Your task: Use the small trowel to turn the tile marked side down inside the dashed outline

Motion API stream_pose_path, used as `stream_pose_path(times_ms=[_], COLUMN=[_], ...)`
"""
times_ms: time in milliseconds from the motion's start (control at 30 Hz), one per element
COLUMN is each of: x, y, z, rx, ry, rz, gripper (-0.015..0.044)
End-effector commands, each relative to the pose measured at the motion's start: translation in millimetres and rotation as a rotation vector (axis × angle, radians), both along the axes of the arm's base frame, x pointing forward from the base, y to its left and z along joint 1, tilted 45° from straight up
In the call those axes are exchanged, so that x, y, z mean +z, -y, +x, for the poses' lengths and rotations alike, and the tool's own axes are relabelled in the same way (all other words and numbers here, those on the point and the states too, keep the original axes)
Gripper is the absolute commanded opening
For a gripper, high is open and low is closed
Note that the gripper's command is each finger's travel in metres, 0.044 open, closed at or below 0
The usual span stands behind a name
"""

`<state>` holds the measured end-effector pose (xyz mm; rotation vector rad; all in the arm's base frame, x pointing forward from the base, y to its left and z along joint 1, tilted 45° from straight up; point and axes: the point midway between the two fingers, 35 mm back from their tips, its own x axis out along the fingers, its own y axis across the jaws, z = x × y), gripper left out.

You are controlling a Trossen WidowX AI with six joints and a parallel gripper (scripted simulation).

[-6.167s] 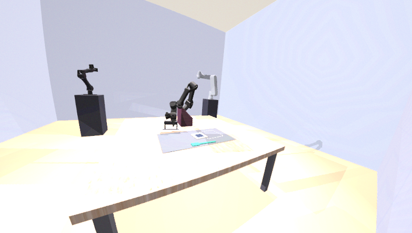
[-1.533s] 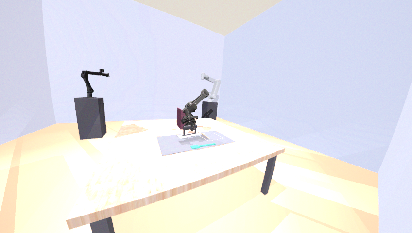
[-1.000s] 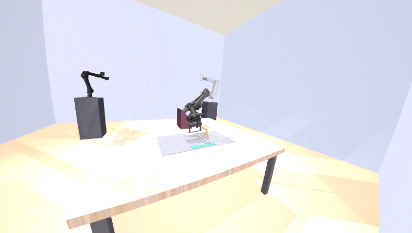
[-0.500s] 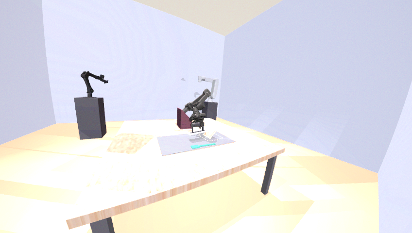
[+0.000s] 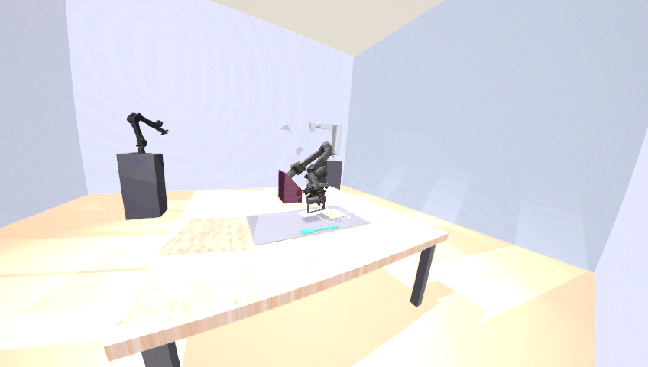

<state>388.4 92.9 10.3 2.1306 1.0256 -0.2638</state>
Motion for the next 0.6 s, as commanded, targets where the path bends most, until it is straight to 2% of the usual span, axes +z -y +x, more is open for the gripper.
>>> stream_pose_path(times_ms=[0, 567], x=[-2, -22], y=[6, 99], z=[3, 11], rx=[-0.019, -0.018], ry=[0.003, 0.002], rz=[-0.01, -0.018], gripper=[0.0, 0.0])
